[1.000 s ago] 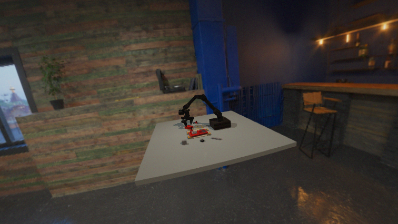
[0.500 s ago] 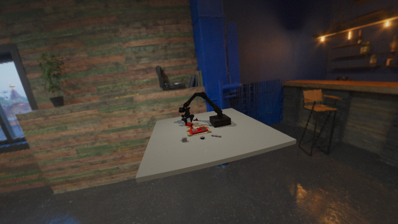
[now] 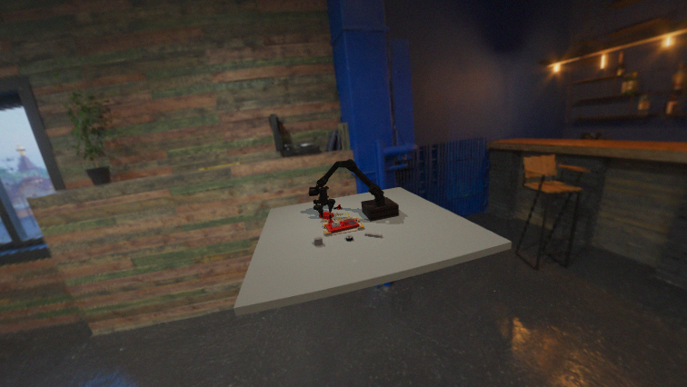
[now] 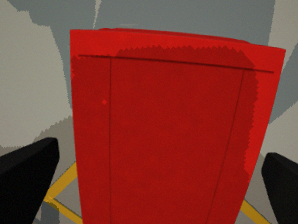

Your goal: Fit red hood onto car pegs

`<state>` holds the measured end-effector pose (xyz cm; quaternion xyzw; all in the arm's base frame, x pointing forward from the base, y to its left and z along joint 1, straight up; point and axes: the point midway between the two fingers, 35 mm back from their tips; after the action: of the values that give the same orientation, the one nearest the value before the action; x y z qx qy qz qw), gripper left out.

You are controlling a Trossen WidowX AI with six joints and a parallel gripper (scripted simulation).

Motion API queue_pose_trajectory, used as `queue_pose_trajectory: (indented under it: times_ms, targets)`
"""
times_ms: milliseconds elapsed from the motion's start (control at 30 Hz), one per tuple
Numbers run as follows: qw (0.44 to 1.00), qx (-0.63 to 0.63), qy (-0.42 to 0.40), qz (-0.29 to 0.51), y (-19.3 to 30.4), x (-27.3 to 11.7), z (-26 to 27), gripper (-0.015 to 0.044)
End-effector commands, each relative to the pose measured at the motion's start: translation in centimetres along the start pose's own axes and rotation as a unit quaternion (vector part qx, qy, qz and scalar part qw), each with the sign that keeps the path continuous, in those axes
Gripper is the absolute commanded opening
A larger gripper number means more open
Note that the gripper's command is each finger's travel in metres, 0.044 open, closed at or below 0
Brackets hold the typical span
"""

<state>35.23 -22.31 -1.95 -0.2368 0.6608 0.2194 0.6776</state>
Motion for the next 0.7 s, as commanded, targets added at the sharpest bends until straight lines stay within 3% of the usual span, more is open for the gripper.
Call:
queue_pose_trajectory:
  times_ms: [0,367,500,667]
  targets:
    - [1.000,0.001,0.002,-0.001,-0.02,0.22,-0.08,0.0440]
    - [1.000,0.001,0.002,-0.001,0.00,0.77,-0.09,0.0440]
    - [1.000,0.000,0.000,0.000,0.01,0.60,-0.01,0.0335]
    - [1.000,0.000,0.000,0.000,0.01,0.60,-0.01,0.0302]
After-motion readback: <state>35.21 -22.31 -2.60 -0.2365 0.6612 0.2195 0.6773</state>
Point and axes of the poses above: the point midway between the two fingers, 35 mm back from their tips, its own x axis out along the fingers, its own z axis across the jaws, y = z × x, and after that the axes turned 5 degrees about -x, right-handed
